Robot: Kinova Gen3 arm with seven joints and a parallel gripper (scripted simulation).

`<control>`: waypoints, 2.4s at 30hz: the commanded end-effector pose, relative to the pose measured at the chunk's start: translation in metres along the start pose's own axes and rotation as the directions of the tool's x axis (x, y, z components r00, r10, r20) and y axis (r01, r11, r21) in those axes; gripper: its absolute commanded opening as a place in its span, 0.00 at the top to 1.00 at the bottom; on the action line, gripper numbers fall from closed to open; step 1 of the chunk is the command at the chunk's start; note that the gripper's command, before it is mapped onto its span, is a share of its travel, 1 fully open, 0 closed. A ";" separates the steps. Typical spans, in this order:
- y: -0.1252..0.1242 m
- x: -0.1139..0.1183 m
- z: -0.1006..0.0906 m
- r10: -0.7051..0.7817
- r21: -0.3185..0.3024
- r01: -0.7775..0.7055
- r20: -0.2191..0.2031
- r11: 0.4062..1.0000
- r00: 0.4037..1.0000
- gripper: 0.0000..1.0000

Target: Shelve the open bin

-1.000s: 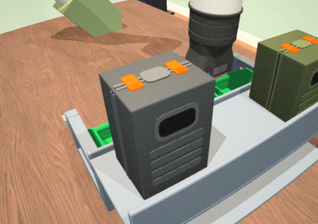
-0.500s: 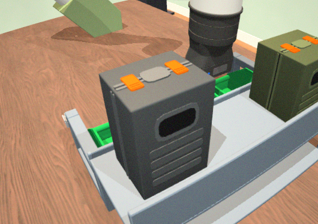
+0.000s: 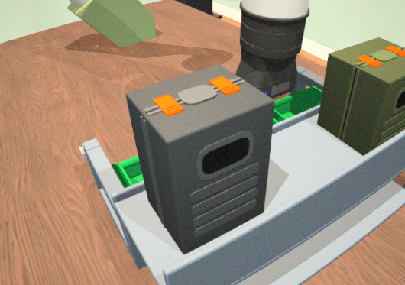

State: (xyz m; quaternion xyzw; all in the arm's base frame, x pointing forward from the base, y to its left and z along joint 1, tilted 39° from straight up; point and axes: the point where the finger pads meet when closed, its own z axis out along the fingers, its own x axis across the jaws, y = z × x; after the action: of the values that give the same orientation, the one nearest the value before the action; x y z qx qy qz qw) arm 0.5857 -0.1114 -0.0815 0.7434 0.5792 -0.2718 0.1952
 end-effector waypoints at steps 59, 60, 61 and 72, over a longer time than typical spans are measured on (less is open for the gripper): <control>0.000 0.001 0.000 0.000 -0.034 0.000 -0.002 0.999 1.000 1.00; 0.000 0.001 0.000 0.000 -0.034 0.000 -0.002 0.999 1.000 1.00; 0.000 0.001 0.000 0.000 -0.034 0.000 -0.002 0.999 1.000 1.00; 0.000 0.000 0.001 0.000 -0.033 0.000 -0.001 0.999 1.000 0.68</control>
State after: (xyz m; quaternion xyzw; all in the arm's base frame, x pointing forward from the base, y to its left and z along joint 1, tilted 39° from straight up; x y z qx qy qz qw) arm 0.5847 -0.1125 -0.0831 0.7403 0.5833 -0.2628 0.2066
